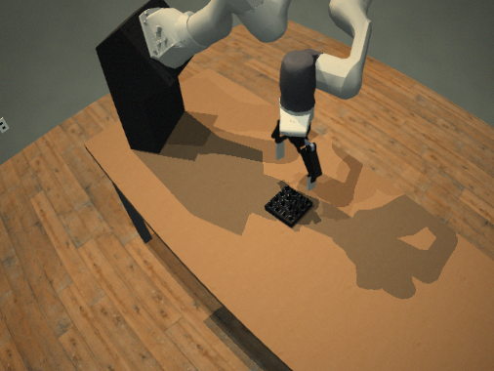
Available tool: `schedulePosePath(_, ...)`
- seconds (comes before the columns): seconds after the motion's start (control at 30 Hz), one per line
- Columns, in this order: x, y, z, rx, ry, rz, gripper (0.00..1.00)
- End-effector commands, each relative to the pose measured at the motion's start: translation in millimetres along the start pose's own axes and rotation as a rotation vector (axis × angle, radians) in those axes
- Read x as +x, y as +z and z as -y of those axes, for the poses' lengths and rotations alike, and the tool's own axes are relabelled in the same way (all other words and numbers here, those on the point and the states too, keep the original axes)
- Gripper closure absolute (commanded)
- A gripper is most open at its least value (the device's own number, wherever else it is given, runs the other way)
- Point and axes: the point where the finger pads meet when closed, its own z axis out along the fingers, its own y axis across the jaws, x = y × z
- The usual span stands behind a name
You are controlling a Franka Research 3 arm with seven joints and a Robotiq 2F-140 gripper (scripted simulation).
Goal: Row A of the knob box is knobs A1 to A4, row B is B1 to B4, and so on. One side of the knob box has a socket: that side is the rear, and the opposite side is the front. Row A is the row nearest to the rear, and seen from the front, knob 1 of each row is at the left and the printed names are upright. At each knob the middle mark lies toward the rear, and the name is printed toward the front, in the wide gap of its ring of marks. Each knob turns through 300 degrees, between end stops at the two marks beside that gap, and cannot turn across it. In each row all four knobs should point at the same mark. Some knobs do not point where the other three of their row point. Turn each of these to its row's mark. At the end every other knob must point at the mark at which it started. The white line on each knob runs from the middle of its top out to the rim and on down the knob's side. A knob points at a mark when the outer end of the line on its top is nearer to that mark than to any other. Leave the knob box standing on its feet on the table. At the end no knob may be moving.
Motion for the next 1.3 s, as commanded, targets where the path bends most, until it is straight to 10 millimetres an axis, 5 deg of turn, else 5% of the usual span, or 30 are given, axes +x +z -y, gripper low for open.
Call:
schedulePosePath(0.0,-3,-14,-5,-0.019,0.019,0.006,0.00)
schedulePosePath(1.27,-3,-58,-4,-0.019,0.019,0.006,0.00)
